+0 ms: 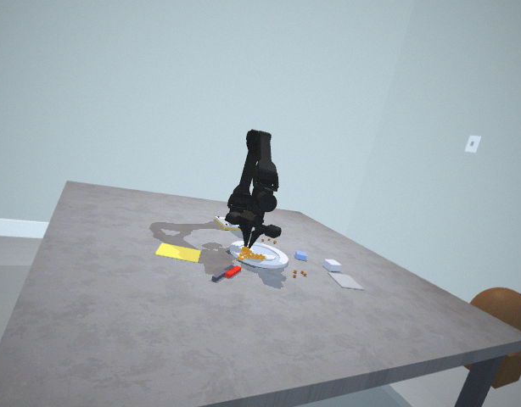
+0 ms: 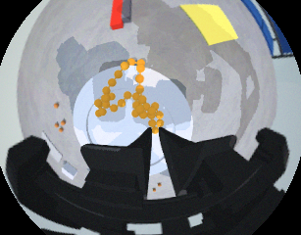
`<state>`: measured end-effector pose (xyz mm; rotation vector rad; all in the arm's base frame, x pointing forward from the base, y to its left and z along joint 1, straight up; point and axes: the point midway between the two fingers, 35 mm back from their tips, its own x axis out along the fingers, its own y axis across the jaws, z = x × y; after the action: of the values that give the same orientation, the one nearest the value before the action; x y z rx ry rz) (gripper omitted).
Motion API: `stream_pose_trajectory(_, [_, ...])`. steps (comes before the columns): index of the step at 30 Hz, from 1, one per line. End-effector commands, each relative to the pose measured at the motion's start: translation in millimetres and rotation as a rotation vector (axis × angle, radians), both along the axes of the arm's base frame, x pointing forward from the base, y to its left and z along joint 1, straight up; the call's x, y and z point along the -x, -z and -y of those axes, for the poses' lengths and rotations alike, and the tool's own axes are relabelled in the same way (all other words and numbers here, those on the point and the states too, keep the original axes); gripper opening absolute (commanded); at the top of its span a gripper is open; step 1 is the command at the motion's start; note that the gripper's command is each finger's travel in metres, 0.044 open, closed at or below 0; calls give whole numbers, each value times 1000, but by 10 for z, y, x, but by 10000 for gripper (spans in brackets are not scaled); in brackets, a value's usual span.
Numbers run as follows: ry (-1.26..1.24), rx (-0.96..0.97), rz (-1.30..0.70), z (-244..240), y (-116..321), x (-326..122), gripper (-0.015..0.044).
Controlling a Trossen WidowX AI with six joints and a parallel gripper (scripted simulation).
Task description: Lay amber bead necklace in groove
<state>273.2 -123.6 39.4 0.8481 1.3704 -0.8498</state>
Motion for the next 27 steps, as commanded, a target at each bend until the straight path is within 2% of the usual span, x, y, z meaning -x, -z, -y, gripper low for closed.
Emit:
stream_pose_trajectory(1, [0, 0, 1, 0, -5, -1, 0])
stream_pose_trajectory(27, [-4, -1, 0, 161, -33, 155, 0])
